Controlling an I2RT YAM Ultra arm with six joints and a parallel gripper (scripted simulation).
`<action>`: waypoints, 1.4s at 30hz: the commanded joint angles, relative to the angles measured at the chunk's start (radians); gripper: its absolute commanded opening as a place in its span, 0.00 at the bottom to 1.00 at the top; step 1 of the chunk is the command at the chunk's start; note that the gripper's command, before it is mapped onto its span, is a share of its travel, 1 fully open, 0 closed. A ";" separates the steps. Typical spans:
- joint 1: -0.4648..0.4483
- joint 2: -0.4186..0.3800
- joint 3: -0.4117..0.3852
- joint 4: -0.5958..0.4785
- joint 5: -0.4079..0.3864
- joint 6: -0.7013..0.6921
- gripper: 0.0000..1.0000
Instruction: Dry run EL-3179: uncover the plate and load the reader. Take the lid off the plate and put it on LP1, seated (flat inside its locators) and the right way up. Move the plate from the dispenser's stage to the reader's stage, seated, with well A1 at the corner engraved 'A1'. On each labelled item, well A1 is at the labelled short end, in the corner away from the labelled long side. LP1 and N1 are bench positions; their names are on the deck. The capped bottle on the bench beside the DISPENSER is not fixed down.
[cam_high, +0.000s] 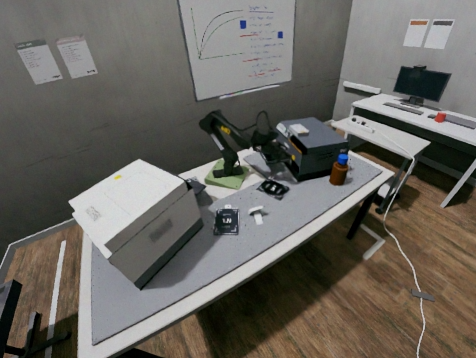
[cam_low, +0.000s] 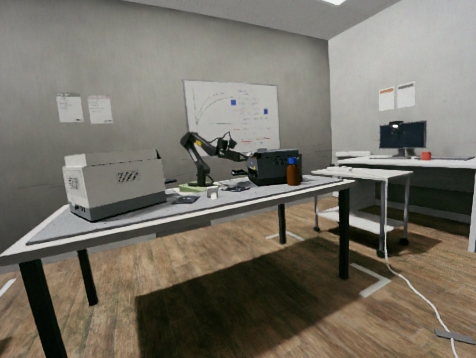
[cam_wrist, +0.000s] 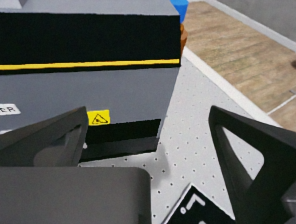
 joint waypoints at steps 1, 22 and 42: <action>0.000 -0.010 0.017 0.011 -0.002 0.001 1.00; 0.000 -0.002 0.006 0.005 0.000 0.000 1.00; -0.025 0.124 0.262 -0.279 0.091 0.319 1.00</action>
